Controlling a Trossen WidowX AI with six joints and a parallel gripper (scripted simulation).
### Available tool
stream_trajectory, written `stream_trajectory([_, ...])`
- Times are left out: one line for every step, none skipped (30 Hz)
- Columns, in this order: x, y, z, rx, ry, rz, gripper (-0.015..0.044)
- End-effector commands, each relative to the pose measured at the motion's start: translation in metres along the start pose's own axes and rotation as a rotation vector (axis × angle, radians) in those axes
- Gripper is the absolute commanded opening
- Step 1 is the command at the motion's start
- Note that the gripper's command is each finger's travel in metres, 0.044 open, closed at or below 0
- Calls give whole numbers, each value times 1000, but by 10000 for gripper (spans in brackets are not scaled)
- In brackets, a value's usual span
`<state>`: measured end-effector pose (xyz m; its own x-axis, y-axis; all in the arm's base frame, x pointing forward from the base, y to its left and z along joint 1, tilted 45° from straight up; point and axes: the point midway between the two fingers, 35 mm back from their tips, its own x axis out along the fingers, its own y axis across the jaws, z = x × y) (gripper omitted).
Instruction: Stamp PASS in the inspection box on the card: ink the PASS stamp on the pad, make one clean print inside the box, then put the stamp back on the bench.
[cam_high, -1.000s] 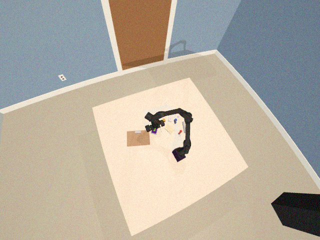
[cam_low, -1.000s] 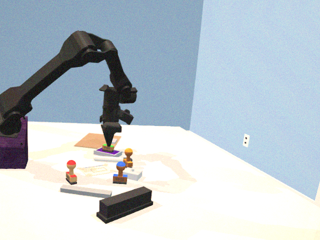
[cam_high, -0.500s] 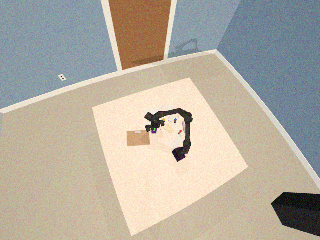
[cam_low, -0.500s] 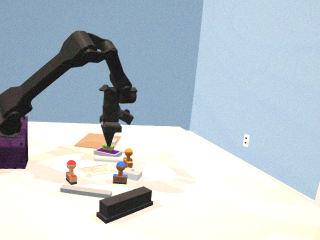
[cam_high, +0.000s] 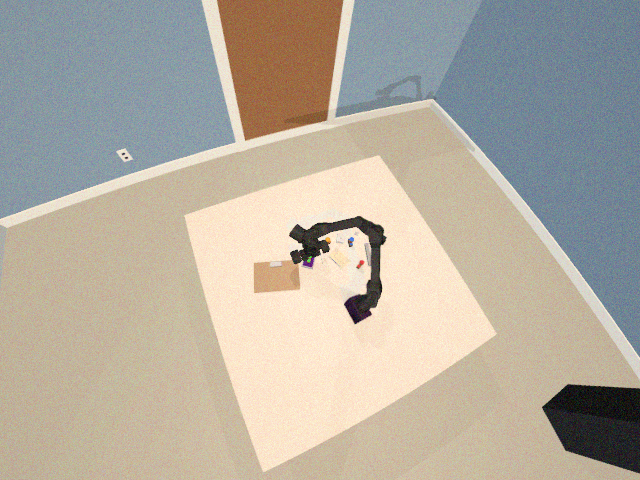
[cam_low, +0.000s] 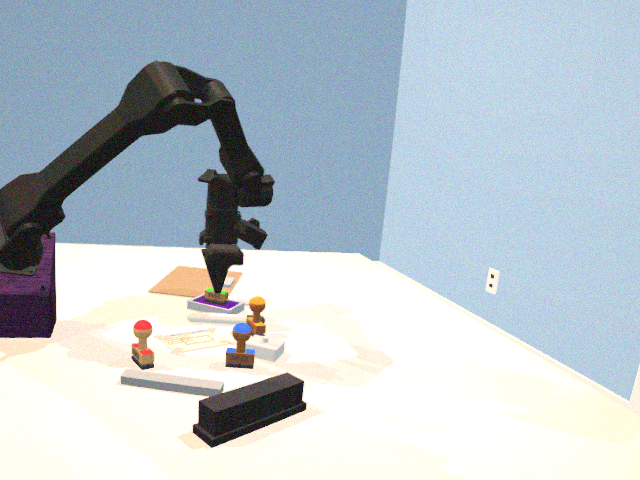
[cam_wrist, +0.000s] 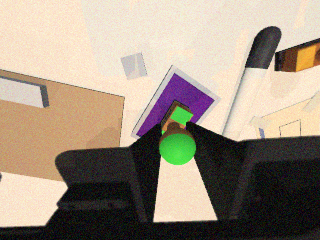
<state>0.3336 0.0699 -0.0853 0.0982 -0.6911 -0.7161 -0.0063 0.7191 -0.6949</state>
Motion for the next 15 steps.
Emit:
stream_trajectory([1, -1, 1, 4, 1, -2, 0])
stream_trajectory([0, -1, 1, 4, 1, -2, 0])
stream_trajectory([0, -1, 1, 4, 1, -2, 0])
stream_trajectory([-1, -1, 1, 4, 1, -2, 0])
stream_trajectory([-1, -1, 1, 4, 1, -2, 0])
stream_trajectory([-2, -1, 1, 4, 1, -2, 0])
stream_trajectory([-2, -1, 1, 4, 1, -2, 0])
stream_trajectory([-2, -1, 1, 4, 1, -2, 0])
stream_trajectory([-3, -1, 1, 4, 1, -2, 0])
stream_trajectory([-3, -1, 1, 4, 1, -2, 0])
stream_trajectory([-4, -1, 1, 4, 1, -2, 0])
stream_trajectory([-4, -1, 1, 4, 1, -2, 0])
stream_trajectory([-5, -1, 1, 4, 1, -2, 0])
stream_trajectory([-5, -1, 1, 4, 1, -2, 0])
stream_trajectory([-6, -1, 1, 4, 1, -2, 0])
